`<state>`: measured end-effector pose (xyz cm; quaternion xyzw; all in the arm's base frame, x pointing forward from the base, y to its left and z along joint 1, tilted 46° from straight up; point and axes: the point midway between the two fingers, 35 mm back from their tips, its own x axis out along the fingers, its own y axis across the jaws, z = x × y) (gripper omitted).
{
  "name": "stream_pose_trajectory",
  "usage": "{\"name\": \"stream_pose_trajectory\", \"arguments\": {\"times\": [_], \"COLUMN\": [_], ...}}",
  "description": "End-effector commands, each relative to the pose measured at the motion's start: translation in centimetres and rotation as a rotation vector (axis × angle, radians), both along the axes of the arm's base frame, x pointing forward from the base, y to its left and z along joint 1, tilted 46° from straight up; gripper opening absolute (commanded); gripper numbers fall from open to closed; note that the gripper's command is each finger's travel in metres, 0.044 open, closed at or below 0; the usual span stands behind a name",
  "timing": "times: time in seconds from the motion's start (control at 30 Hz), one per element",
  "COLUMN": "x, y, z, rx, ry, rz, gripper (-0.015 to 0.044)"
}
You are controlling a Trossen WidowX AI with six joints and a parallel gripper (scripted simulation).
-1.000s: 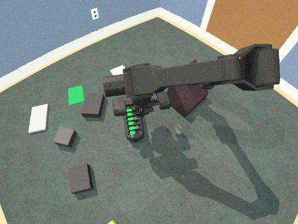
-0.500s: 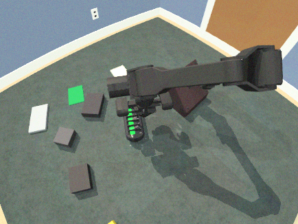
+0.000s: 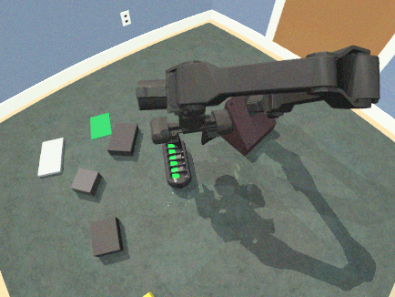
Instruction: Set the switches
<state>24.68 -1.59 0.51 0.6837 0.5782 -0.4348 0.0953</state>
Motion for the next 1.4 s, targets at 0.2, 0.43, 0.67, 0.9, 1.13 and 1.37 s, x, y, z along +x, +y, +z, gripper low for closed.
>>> {"name": "stream_pose_trajectory", "arguments": {"times": [0.2, 0.43, 0.67, 0.9, 1.13, 1.37], "x": [0.1, 0.1, 0.1, 0.1, 0.1, 0.5], "y": [-0.2, -0.2, -0.1, -0.1, -0.1, -4.5], "z": [0.1, 0.1, 0.1, 0.1, 0.1, 4.3], "rx": [-0.004, -0.004, -0.001, -0.001, -0.001, -0.005], "ry": [-0.004, -0.004, -0.002, -0.002, -0.002, -0.001], "rz": [0.001, 0.001, -0.001, -0.001, -0.001, -0.001], "gripper": [0.0000, 0.0000, 0.0105, 0.0289, 0.0440, 0.0282]}}
